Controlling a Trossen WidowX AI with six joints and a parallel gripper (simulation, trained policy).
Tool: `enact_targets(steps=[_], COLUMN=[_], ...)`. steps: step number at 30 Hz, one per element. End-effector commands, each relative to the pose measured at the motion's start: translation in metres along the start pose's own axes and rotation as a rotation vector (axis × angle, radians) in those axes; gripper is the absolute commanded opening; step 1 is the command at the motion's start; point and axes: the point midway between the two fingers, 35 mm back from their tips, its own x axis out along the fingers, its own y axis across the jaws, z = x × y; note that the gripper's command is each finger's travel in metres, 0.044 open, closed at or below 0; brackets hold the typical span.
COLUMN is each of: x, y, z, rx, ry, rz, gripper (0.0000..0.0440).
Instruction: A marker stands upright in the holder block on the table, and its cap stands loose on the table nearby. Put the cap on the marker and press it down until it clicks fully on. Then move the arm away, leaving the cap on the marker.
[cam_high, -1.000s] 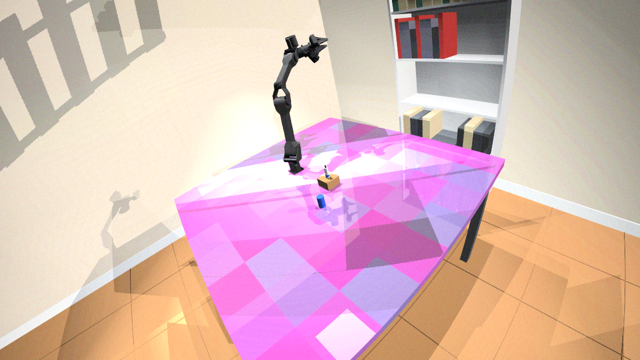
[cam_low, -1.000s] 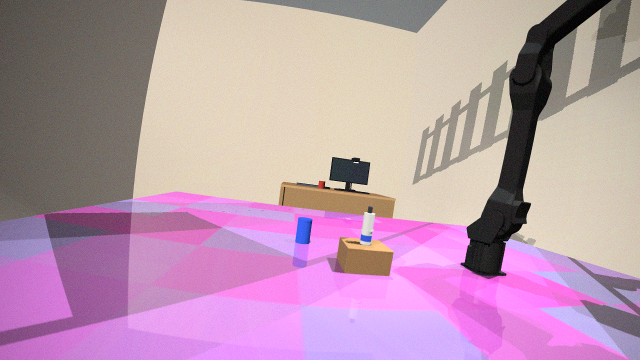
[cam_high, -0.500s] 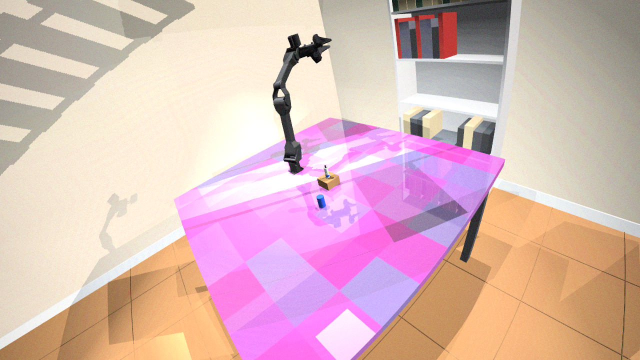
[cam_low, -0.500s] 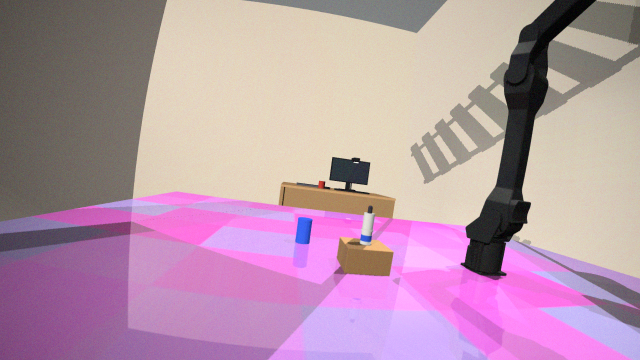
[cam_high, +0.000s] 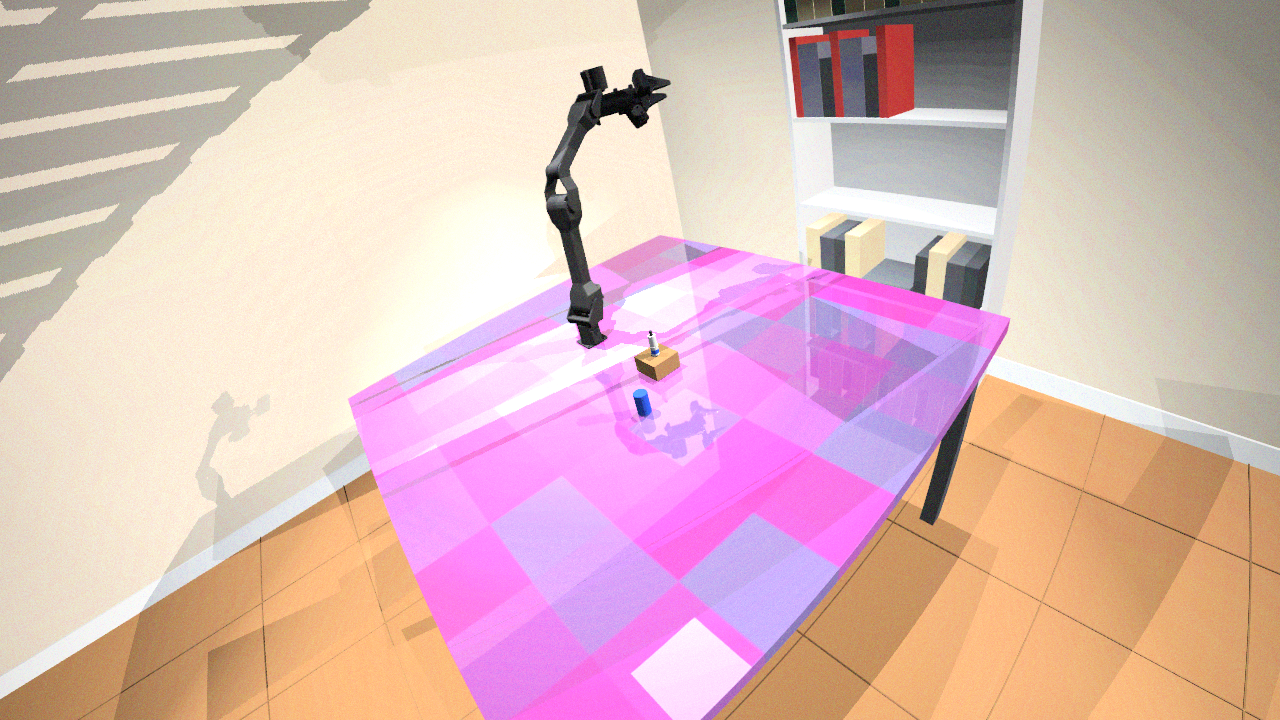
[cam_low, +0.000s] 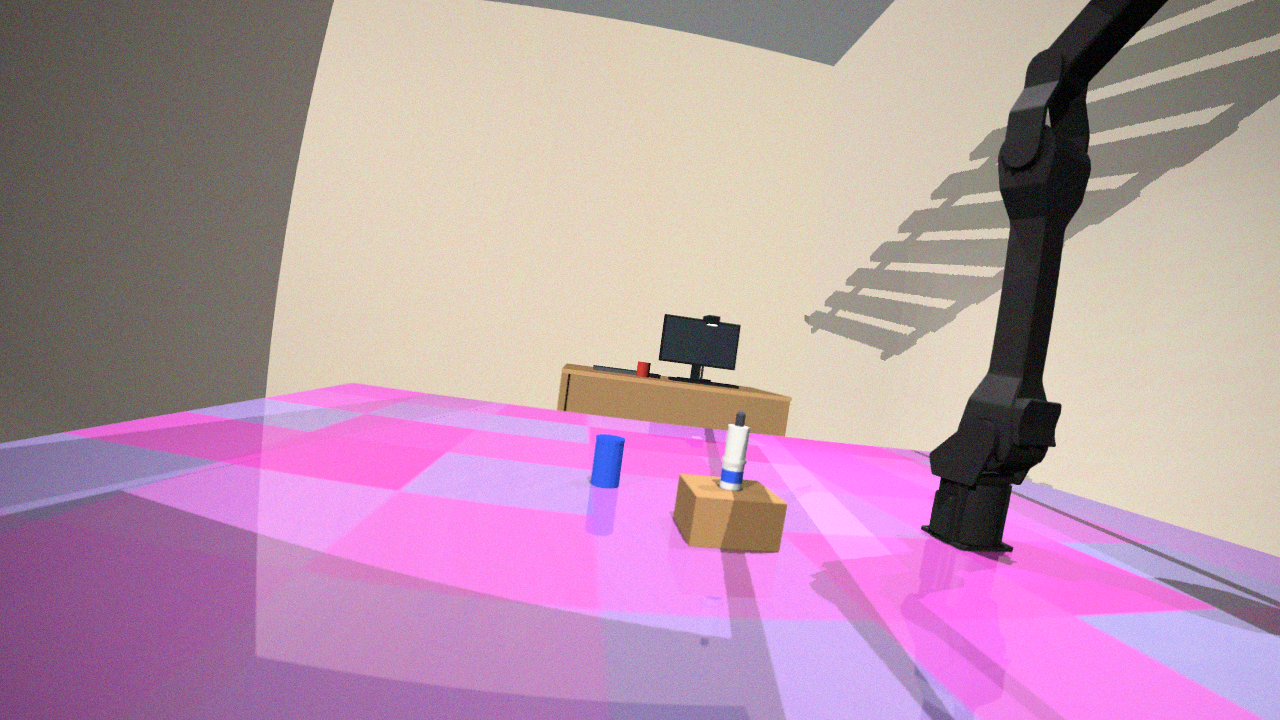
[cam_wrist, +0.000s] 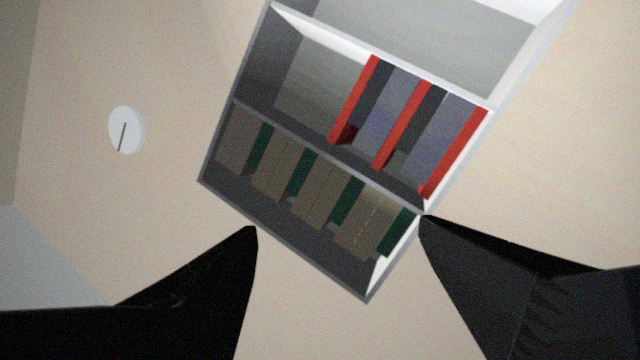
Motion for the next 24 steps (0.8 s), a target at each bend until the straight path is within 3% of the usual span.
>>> enact_targets(steps=[1, 24], x=[0.001, 0.011], y=[0.003, 0.029], z=[0.004, 0.04], rx=[0.008, 0.037], ry=[-0.01, -0.112], rz=[-0.009, -0.036], gripper=[0.0335, 0.0338])
